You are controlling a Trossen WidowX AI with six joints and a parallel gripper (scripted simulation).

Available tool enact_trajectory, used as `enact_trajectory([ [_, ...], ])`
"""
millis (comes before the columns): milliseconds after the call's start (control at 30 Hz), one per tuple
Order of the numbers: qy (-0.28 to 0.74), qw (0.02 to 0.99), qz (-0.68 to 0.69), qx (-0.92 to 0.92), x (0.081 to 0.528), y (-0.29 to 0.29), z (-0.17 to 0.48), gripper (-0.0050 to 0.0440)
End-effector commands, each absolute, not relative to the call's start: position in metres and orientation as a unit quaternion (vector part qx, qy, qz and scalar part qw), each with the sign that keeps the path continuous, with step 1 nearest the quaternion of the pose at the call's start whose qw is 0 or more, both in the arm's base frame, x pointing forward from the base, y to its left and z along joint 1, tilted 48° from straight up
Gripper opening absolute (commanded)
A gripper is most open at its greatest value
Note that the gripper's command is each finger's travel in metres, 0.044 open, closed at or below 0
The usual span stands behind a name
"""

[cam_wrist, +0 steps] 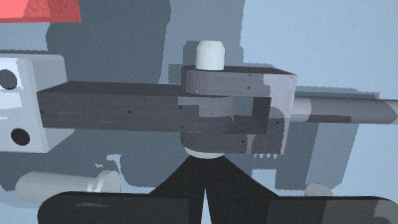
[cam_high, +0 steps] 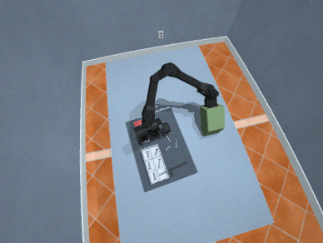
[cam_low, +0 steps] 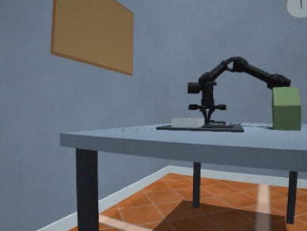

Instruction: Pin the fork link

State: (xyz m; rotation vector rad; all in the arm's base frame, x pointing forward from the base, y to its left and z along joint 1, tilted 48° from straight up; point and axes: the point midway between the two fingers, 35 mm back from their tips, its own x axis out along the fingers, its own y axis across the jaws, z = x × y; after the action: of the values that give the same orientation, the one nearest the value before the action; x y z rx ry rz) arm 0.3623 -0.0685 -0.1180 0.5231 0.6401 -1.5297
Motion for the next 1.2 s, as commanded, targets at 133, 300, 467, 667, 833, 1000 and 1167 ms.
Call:
enact_trajectory([
  [133,0.273,0.650,-0.669,0.236,0.367,-0.067,-0.112,-0.0050],
  [300,0.275,0.649,-0.670,0.233,0.366,-0.065,-0.117,-0.0050],
  [467,0.274,0.650,-0.669,0.237,0.368,-0.064,-0.117,-0.0050],
  [667,0.276,0.649,-0.669,0.236,0.367,-0.061,-0.120,-0.0050],
  [833,0.275,0.649,-0.669,0.237,0.368,-0.060,-0.121,-0.0050],
  [1000,0.275,0.649,-0.668,0.238,0.368,-0.058,-0.122,-0.0050],
  [1167,0.276,0.649,-0.668,0.238,0.368,-0.057,-0.123,-0.0050],
])
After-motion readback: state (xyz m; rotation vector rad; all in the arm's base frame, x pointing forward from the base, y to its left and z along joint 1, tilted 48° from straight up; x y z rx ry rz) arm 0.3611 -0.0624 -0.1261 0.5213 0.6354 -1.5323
